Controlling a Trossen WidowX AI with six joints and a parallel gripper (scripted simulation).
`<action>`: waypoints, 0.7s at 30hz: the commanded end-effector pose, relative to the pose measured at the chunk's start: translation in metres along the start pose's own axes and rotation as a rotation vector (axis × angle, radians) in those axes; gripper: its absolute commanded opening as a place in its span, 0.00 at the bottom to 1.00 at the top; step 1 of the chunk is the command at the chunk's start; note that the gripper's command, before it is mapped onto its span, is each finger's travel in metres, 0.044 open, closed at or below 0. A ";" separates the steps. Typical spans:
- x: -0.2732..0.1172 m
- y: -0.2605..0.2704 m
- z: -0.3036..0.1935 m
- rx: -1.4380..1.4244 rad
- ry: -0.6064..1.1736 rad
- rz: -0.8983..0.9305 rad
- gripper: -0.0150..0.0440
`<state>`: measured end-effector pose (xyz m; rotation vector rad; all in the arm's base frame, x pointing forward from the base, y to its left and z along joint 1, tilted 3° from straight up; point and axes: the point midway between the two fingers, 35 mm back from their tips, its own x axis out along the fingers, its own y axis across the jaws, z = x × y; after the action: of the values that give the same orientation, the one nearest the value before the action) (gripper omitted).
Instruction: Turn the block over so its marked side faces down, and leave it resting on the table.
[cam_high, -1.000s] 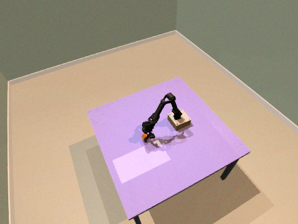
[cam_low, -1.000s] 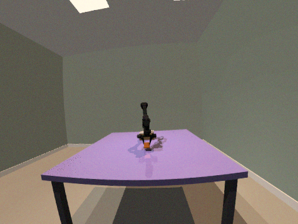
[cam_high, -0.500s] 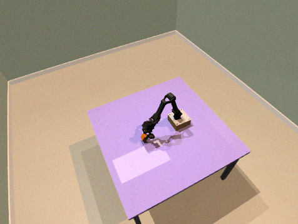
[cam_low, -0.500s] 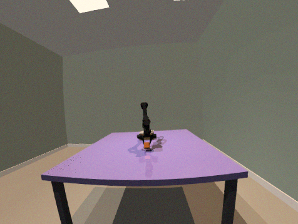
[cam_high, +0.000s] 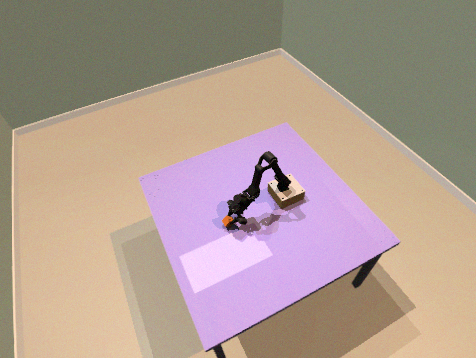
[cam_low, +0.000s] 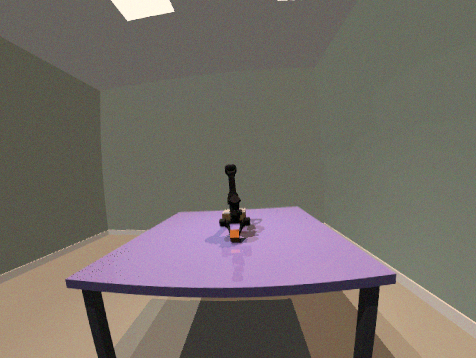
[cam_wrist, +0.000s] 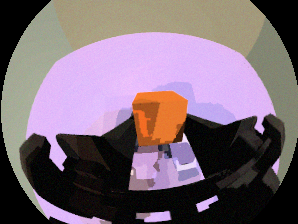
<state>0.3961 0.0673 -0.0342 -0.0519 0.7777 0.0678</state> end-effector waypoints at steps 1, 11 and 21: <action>0.002 -0.001 -0.008 -0.005 -0.050 -0.003 0.25; -0.005 -0.002 -0.014 -0.003 -0.198 -0.005 0.25; -0.011 -0.002 -0.013 -0.002 -0.259 -0.005 0.25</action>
<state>0.3789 0.0638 -0.0398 -0.0432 0.5481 0.0713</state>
